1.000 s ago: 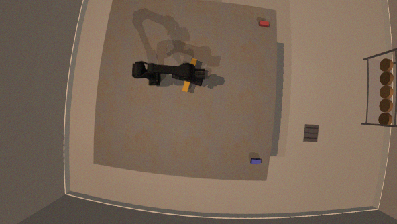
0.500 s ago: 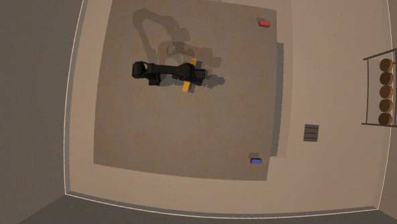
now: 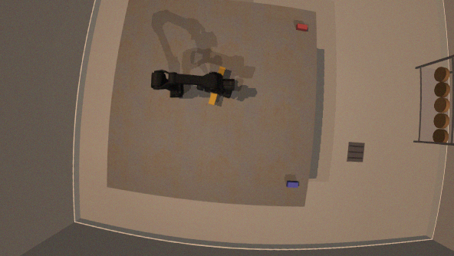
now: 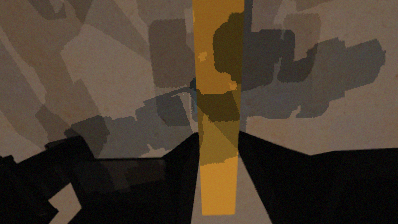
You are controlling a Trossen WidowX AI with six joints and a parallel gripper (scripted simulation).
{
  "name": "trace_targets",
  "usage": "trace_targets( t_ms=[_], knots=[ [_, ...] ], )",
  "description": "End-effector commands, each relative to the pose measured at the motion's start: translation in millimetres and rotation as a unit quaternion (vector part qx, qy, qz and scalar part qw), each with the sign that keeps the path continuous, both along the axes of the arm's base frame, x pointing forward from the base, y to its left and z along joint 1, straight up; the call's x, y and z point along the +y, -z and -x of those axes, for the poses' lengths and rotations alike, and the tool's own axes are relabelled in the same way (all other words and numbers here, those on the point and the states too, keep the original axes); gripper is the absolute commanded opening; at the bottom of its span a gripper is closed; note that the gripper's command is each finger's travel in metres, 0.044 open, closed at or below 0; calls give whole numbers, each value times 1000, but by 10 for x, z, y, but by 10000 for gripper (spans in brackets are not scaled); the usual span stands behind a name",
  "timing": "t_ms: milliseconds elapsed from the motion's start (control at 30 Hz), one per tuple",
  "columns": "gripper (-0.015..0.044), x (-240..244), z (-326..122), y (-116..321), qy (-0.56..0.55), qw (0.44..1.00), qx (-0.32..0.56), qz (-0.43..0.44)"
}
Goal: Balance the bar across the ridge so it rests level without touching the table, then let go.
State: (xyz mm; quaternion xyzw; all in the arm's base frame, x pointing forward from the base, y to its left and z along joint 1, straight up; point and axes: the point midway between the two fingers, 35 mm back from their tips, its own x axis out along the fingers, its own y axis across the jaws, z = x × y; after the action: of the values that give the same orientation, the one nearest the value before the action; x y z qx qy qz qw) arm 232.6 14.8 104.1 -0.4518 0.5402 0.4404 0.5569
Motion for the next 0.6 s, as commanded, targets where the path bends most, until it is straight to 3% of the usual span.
trace_targets(
  t_ms=[0,567],
  knots=[
    [0,-3,10,33,-3,1000,2,0],
    [0,-5,11,6,-3,1000,2,1]
  ],
)
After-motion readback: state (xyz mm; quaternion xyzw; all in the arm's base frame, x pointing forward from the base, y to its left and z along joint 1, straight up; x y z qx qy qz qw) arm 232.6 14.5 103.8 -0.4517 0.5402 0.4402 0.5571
